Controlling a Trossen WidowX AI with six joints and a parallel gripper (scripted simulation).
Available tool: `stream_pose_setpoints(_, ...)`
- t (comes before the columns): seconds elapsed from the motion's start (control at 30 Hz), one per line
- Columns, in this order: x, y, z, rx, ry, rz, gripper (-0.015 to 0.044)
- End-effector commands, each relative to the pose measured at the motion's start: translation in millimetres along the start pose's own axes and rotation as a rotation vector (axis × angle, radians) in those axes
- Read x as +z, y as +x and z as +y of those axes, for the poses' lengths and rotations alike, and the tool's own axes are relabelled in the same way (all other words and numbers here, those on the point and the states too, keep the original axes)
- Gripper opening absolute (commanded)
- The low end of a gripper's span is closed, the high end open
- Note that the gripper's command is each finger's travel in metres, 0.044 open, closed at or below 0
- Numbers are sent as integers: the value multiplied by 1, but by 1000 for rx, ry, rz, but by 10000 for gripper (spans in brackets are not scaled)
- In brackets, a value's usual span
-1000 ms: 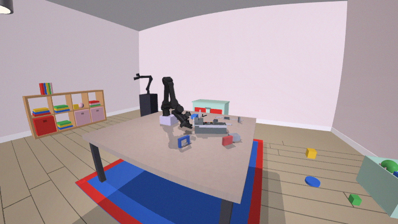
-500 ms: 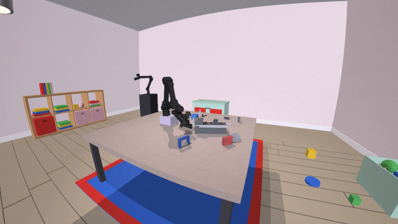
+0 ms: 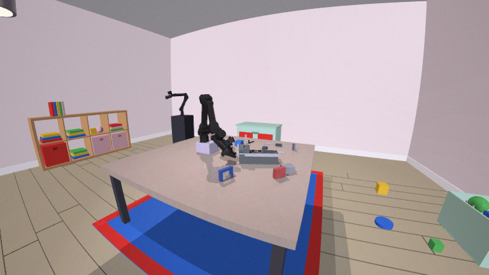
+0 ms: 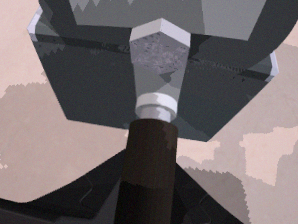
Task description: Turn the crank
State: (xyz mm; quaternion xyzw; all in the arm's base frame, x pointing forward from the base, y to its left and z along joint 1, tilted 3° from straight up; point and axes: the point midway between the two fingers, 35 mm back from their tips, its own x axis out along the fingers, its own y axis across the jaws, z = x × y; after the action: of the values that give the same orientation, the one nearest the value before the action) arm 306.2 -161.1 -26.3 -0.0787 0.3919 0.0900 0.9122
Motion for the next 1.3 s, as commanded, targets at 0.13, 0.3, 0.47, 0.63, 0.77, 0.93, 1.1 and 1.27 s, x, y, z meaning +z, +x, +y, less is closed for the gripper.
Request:
stream_pose_setpoints(0.13, -1, 1, 10, 27, 7, -3, 0)
stream_pose_setpoints(0.3, -1, 0, 10, 27, 7, -3, 0)
stream_pose_setpoints(0.47, -1, 0, 11, 27, 7, -3, 0)
stream_pose_setpoints(0.63, 0, 0, 12, 27, 7, -3, 0)
stream_pose_setpoints(0.77, 0, 0, 13, 27, 8, -3, 0)
stream_pose_setpoints(0.93, 1, -1, 15, 28, 8, -3, 0)
stream_pose_setpoints(1.1, 1, -2, 18, 28, 8, -3, 0)
stream_pose_setpoints(1.27, 3, -3, 21, 28, 8, -3, 0)
